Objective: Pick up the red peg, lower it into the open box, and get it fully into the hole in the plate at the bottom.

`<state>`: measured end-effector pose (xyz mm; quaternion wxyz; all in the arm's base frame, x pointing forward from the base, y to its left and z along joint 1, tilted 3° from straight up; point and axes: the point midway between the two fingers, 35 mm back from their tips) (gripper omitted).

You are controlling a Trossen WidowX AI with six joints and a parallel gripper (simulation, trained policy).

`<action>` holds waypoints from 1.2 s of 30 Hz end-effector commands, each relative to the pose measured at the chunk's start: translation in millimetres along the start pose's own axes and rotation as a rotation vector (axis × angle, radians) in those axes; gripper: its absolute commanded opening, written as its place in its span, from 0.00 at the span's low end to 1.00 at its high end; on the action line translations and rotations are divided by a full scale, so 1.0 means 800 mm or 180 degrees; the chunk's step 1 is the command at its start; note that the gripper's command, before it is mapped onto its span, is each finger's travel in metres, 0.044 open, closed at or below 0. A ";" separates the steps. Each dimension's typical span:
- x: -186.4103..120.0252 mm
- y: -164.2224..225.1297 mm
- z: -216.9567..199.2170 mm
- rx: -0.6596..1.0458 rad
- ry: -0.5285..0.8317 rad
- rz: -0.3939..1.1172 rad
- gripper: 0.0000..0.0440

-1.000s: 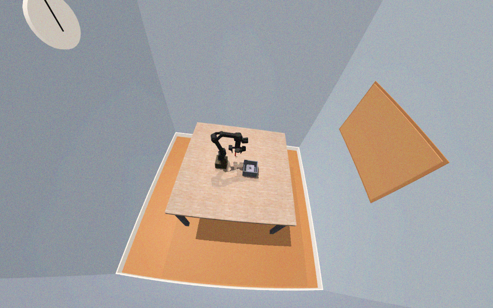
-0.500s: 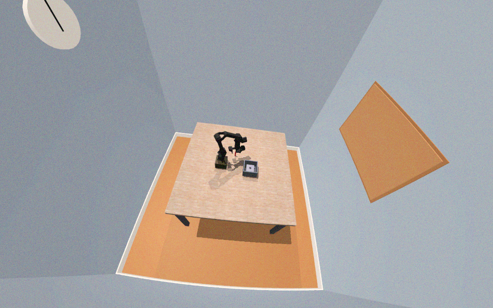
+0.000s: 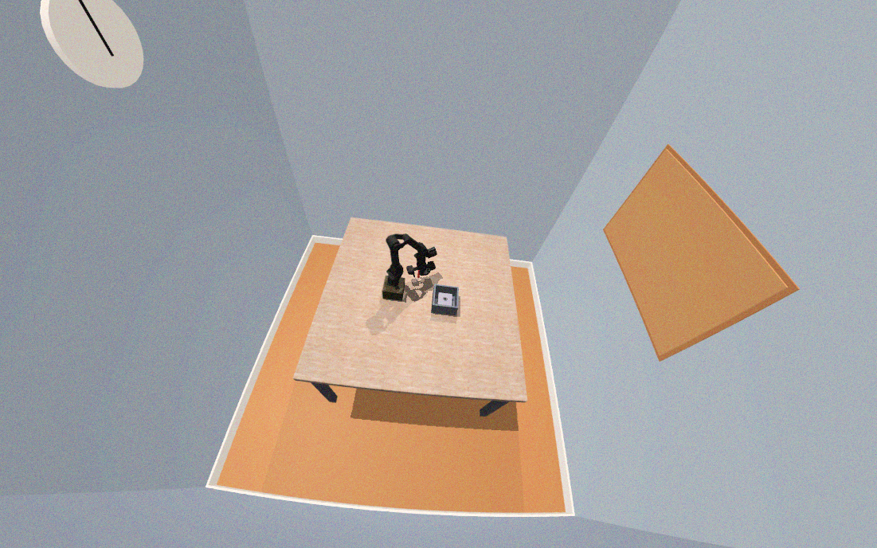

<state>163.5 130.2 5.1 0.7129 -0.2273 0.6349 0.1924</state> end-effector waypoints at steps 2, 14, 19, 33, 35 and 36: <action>0.017 0.008 -0.001 -0.0010 -0.0037 0.0050 0.90; 0.023 0.017 -0.004 -0.0052 0.0097 0.0324 0.22; 0.020 0.016 -0.002 -0.0084 0.0138 0.0432 0.00; -0.038 -0.018 0.035 -0.0518 -0.0169 0.0047 0.00; -0.049 -0.025 0.041 -0.0565 -0.0214 -0.0009 0.00; -0.055 -0.029 0.044 -0.0584 -0.0237 -0.0037 0.00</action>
Point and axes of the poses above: the point midway between the two fingers, 35 mm back from their tips, its own x axis out along the fingers, its own z axis across the jaws, y = z × x, and after that the axes turned 7 degrees about -x, right-handed
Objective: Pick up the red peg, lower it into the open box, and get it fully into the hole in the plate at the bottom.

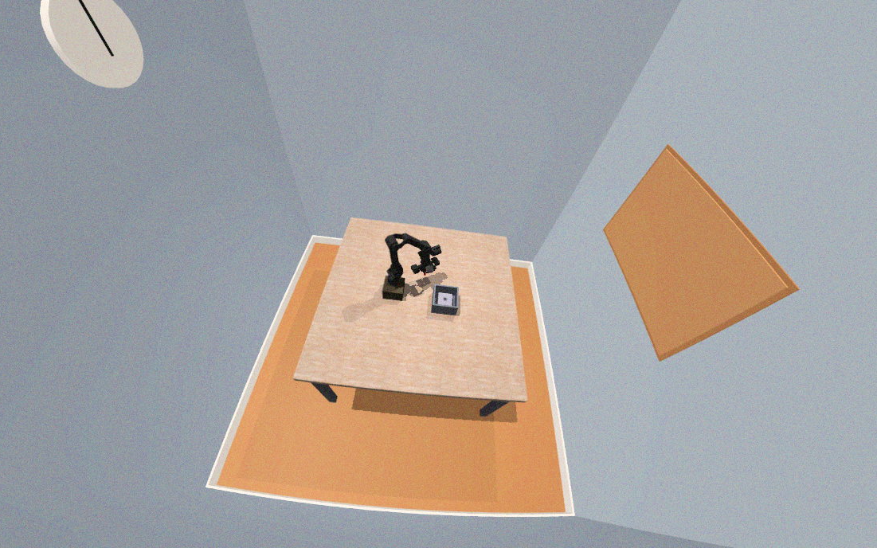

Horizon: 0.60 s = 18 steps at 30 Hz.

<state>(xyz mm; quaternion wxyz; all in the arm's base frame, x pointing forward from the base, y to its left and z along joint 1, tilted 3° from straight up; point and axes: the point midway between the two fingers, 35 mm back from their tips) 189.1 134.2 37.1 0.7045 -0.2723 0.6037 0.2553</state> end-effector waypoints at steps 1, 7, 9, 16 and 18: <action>-0.024 -0.017 0.014 -0.0094 -0.0103 -0.0140 0.00; -0.056 -0.045 0.029 -0.0158 -0.0186 -0.0312 0.00; -0.065 -0.055 0.033 -0.0165 -0.0201 -0.0366 0.00; -0.082 -0.098 0.038 -0.0095 -0.0213 -0.0524 0.00; -0.084 -0.110 0.038 -0.0054 -0.0208 -0.0556 0.00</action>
Point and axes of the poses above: the point midway between the two fingers, 35 mm back from their tips, its own x axis out along the fingers, its own z axis across the jaws, y = z × x, and after that the axes turned 7 degrees about -x, right-handed
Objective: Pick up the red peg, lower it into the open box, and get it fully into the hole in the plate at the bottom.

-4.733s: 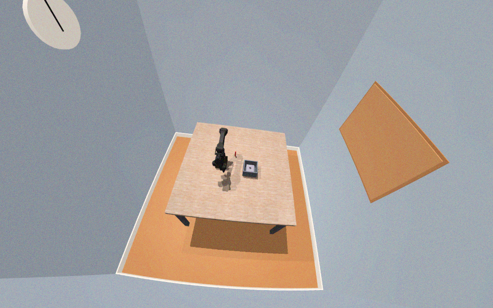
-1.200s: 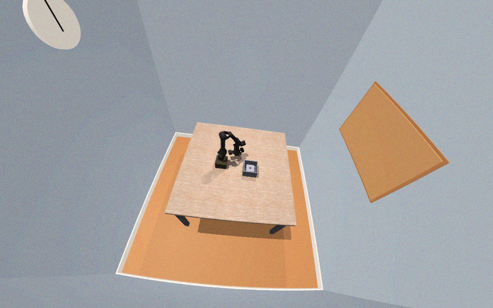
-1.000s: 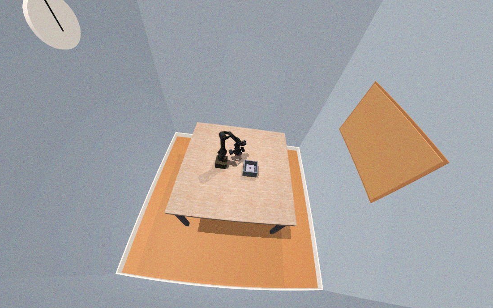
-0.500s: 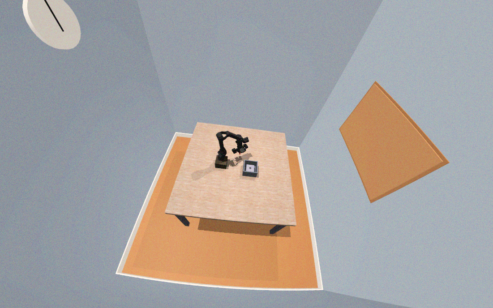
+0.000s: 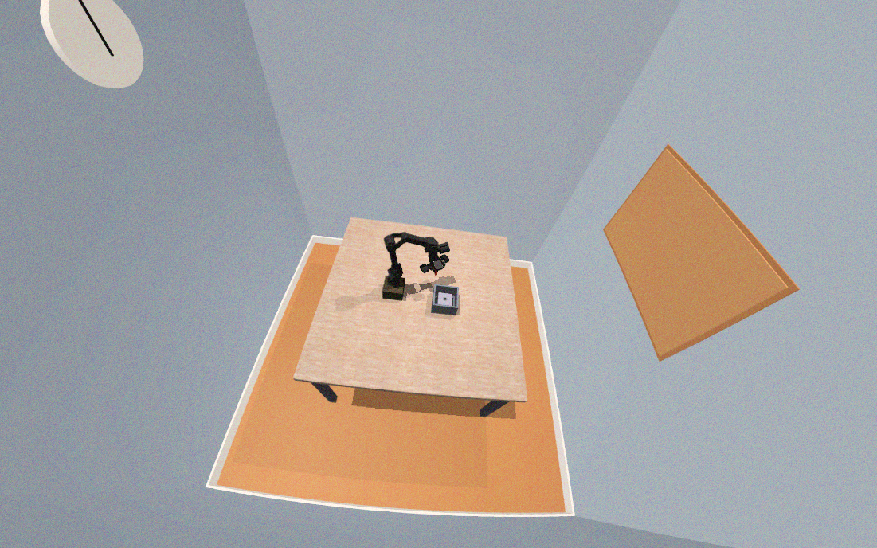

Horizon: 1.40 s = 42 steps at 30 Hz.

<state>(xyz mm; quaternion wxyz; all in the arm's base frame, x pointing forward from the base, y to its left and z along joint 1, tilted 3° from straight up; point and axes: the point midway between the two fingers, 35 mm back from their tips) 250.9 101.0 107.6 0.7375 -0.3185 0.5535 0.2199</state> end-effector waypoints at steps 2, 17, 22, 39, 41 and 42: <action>-0.003 -0.033 0.000 0.0079 0.0020 -0.0112 0.00; 0.010 -0.112 -0.016 0.0371 0.0104 -0.0295 0.00; 0.019 -0.134 -0.022 0.0466 0.0129 -0.0330 0.00; 0.063 -0.183 -0.039 0.0686 0.0204 -0.0222 0.02; 0.071 -0.184 -0.040 0.0692 0.0219 -0.0190 0.02; 0.075 -0.185 -0.041 0.0692 0.0229 -0.0174 0.02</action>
Point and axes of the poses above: the point midway between the two fingers, 35 mm back from their tips, its own x axis out along the fingers, its own z axis across the jaws, y = z × x, and after that the axes turned 7 degrees about -x, right-handed
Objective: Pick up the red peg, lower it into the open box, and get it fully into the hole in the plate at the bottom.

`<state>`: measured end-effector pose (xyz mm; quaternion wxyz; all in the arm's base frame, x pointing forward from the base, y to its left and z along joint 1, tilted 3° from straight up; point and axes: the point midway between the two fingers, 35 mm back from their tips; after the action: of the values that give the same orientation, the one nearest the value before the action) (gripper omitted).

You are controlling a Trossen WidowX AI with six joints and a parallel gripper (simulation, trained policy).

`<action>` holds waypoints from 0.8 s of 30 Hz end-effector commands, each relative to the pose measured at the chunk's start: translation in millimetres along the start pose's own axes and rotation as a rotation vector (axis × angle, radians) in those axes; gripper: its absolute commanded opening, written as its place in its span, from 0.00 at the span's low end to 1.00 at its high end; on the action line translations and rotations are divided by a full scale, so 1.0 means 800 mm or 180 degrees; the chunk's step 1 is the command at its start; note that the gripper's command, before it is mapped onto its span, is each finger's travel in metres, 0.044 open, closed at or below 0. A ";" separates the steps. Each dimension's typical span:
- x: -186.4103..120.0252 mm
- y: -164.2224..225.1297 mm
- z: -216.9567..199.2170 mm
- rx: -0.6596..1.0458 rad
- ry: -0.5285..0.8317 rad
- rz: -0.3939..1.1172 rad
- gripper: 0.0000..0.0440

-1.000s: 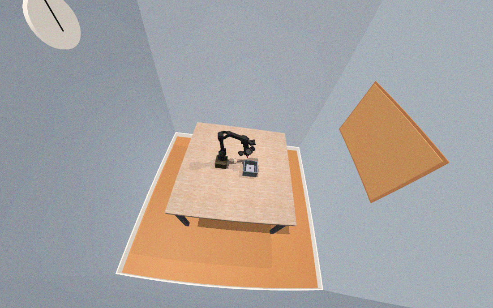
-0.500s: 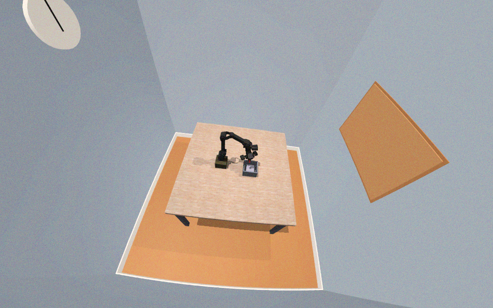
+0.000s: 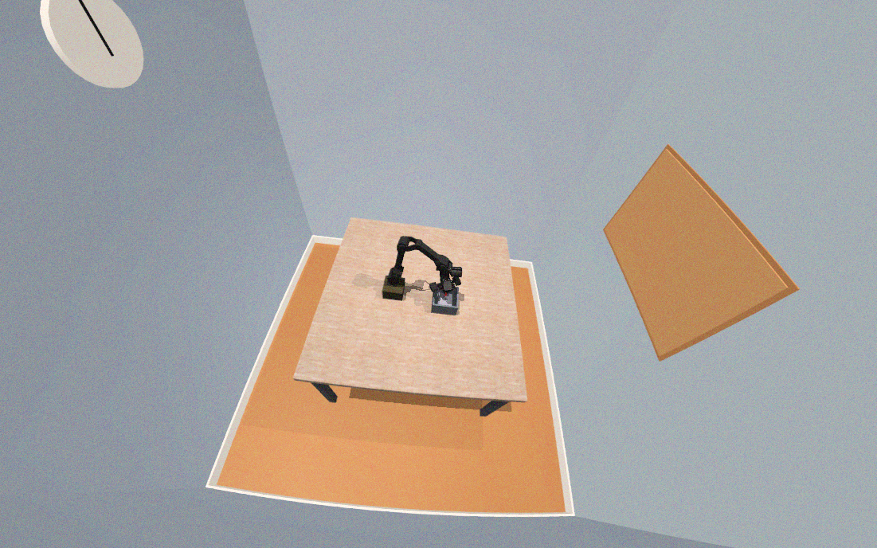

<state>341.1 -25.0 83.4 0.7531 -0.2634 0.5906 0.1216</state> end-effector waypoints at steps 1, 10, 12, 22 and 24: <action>0.014 -0.004 0.002 -0.0002 0.0005 0.0057 0.02; 0.047 -0.007 -0.003 -0.0138 0.0161 0.0160 0.36; 0.050 -0.007 -0.003 -0.0153 0.0190 0.0181 0.36; 0.057 -0.042 0.017 -0.0240 0.0157 0.0102 0.76; 0.058 -0.049 0.021 -0.0254 0.0153 0.0081 0.86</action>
<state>377.5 -48.3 48.4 0.7252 -0.2811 0.6103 0.1502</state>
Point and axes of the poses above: the point midway between the two fingers, 35 mm back from their tips, its own x axis out along the fingers, its own z axis across the jaws, y = z × x, and after that the axes turned 7 degrees about -x, right-handed
